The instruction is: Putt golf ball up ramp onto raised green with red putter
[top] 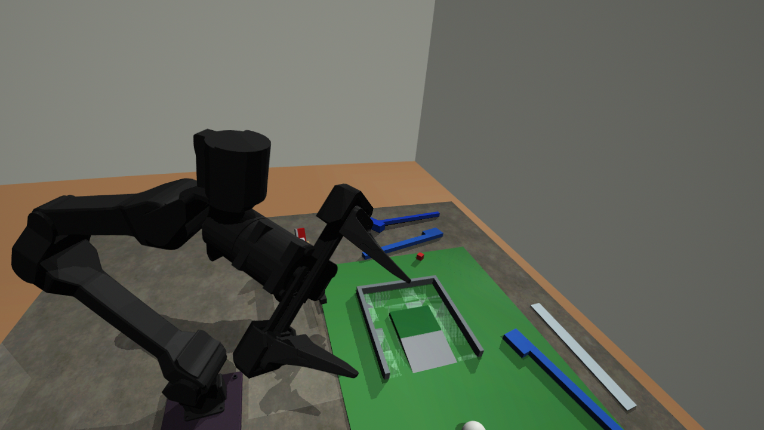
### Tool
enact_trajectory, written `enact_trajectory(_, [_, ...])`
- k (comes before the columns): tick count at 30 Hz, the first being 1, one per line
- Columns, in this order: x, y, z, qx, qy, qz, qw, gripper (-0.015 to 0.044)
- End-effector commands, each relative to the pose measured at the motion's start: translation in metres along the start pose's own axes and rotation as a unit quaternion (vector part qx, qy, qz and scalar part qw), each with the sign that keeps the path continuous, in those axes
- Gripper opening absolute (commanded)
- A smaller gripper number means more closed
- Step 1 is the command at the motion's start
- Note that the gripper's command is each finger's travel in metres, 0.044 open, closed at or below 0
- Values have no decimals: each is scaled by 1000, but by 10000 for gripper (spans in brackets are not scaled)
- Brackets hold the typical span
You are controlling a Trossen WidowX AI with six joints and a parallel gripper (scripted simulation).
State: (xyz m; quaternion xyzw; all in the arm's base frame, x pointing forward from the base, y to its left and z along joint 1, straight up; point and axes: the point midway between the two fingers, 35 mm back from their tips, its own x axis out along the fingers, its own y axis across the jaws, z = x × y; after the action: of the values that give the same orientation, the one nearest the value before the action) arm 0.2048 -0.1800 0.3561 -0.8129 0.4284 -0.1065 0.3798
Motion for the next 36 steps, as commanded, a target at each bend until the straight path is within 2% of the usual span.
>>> enact_trajectory(1, [11, -17, 66, 33, -138, 0, 990, 440])
enact_trajectory(5, [4, -27, 133, 58, -267, 27, 961, 440])
enact_trajectory(10, [-25, -32, 210, 65, -399, 74, 912, 440])
enact_trajectory(16, [-68, -26, 273, 59, -503, 152, 849, 440])
enact_trajectory(20, [-115, -12, 315, 48, -564, 255, 784, 440])
enact_trajectory(26, [-189, 16, 353, 9, -587, 421, 691, 440])
enact_trajectory(36, [-197, 22, 358, 8, -587, 426, 689, 440])
